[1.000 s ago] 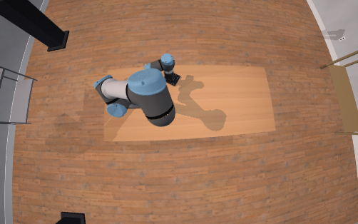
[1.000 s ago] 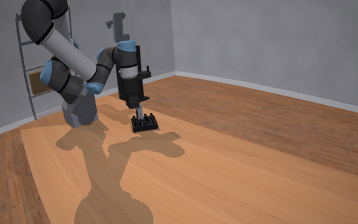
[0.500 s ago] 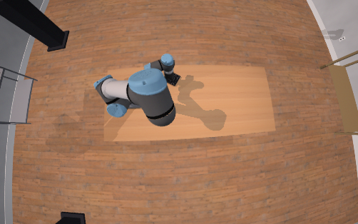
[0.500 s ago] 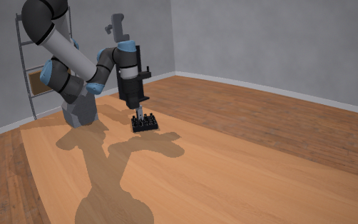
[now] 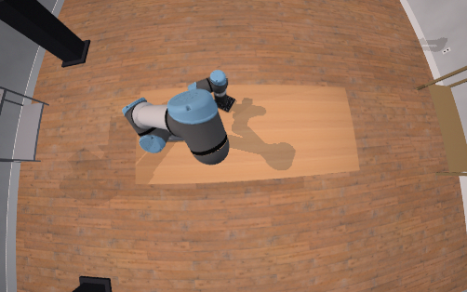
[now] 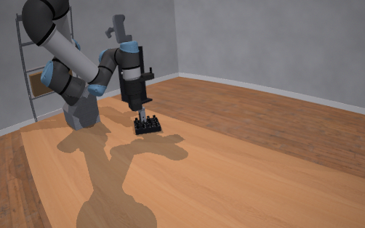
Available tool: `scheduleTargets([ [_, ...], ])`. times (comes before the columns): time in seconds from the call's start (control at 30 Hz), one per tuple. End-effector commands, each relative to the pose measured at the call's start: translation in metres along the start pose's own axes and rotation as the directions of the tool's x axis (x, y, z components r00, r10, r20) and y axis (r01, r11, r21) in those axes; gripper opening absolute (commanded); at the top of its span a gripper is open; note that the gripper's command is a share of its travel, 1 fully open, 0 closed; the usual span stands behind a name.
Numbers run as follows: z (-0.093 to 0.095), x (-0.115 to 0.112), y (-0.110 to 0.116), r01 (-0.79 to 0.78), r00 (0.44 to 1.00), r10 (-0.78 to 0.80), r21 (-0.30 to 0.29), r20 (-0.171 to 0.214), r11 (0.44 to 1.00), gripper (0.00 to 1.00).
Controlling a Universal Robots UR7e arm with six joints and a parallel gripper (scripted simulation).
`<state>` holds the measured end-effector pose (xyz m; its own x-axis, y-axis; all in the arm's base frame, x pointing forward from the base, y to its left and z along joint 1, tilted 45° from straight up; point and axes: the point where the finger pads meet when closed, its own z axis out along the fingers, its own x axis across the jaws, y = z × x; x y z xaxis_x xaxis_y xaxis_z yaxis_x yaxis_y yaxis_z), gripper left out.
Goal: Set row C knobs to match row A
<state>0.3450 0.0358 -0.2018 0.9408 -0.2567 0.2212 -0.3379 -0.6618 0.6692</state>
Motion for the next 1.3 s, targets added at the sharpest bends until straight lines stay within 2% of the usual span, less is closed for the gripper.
scheduleTargets([
  [0.0,0.0008,-0.002,0.0011,0.003,1.0,-0.003,-0.002,0.002,1.0,0.46],
  [0.23,0.0008,-0.002,0.0011,0.003,1.0,-0.003,-0.002,0.002,1.0,0.46],
  [0.27,0.0008,-0.002,0.0011,0.003,1.0,-0.003,-0.002,0.002,1.0,0.3],
  [1.27,0.0008,-0.002,0.0011,0.002,1.0,-0.002,-0.002,0.002,1.0,0.3],
])
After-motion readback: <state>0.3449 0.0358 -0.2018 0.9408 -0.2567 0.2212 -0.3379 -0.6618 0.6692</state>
